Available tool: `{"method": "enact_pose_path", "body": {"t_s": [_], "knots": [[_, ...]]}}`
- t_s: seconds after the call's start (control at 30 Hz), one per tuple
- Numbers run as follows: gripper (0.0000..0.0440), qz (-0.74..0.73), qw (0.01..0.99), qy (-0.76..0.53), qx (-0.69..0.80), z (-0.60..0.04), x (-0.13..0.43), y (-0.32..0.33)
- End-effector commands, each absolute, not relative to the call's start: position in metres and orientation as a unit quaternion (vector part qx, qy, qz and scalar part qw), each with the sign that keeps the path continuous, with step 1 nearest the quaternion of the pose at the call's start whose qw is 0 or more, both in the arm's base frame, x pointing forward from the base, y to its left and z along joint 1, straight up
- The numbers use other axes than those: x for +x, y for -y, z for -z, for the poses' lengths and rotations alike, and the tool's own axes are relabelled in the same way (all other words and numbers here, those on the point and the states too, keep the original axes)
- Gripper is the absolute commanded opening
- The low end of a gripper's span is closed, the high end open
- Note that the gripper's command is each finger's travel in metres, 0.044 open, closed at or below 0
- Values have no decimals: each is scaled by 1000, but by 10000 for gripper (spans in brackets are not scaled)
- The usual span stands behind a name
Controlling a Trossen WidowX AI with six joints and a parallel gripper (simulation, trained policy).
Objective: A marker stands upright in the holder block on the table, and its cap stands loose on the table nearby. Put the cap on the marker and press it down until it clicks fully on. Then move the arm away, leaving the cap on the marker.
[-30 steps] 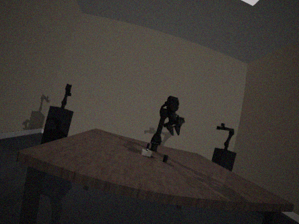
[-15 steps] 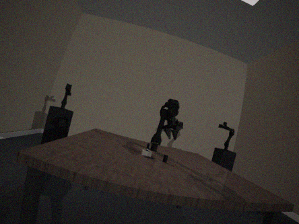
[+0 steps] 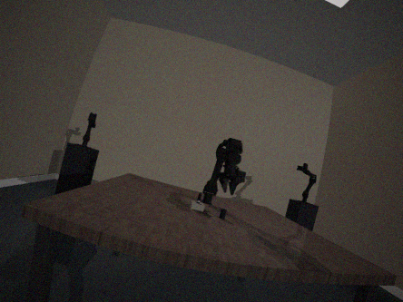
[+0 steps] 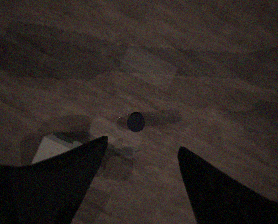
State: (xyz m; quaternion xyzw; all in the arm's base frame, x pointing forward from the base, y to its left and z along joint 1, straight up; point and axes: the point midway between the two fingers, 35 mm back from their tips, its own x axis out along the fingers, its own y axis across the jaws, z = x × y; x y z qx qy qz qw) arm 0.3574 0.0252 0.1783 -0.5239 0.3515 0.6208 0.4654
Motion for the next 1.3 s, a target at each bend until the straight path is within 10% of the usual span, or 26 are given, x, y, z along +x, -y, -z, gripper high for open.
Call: {"method": "enact_pose_path", "body": {"t_s": [0.0,1.27], "knots": [[308,-625,447,-363,-527,-167,359,-24],[248,-687,299,-375,-546,-66,345,-35]]}}
